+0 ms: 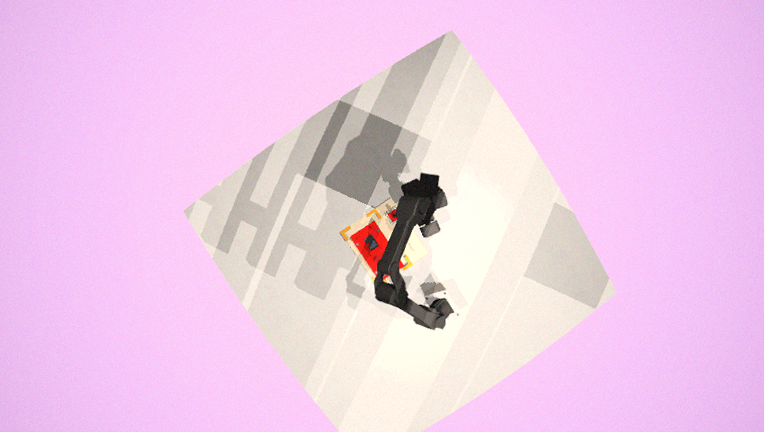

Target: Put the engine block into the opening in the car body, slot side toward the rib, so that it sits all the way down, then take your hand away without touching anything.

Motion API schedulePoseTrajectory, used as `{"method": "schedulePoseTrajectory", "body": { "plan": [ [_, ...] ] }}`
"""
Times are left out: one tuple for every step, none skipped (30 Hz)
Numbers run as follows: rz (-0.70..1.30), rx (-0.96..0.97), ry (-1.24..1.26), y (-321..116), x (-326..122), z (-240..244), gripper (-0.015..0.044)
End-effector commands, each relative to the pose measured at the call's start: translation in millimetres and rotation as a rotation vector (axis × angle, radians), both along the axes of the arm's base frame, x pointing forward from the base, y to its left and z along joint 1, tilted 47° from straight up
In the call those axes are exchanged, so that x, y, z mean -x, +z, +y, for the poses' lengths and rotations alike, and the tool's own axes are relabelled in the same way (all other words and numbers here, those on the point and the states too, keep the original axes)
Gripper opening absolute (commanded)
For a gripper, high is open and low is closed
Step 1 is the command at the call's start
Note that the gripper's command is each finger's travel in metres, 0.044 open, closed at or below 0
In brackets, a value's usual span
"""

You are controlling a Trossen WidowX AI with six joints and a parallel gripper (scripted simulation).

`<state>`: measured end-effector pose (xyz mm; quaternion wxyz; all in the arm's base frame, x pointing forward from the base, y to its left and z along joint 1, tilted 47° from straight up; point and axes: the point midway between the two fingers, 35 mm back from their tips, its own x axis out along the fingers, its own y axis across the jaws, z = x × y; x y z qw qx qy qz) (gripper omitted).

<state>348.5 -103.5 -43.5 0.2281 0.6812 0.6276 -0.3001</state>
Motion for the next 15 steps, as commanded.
{"method": "schedulePoseTrajectory", "body": {
  "plan": [
    [0.108,0.002,-0.111,3.7,-1.1,-5.3,0.0000],
    [0.133,0.000,-0.136,4.2,-1.0,-5.8,0.0000],
    [0.158,-0.001,-0.160,4.7,-1.0,-6.3,0.0000],
    [0.183,-0.002,-0.184,5.2,-0.9,-6.8,0.0000],
    [0.208,-0.004,-0.208,5.7,-0.8,-7.3,0.0000],
    [0.233,-0.005,-0.232,6.2,-0.7,-7.7,0.0000],
    [0.258,-0.006,-0.256,6.7,-0.6,-8.2,0.0000],
    [0.283,-0.008,-0.280,7.2,-0.5,-8.7,0.0000],
    [0.308,-0.009,-0.305,7.7,-0.5,-9.2,0.0000],
    [0.333,-0.010,-0.329,8.2,-0.4,-9.7,0.0000],
    [0.358,-0.012,-0.353,8.8,-0.3,-10.2,0.0000],
    [0.383,-0.013,-0.377,9.3,-0.2,-10.7,0.0000],
    [0.408,-0.014,-0.401,9.8,-0.1,-11.2,0.0000],
    [0.433,-0.016,-0.425,10.3,0.0,-11.6,0.0000],
    [0.458,-0.017,-0.449,10.8,0.1,-12.1,0.0000]
  ]
}}
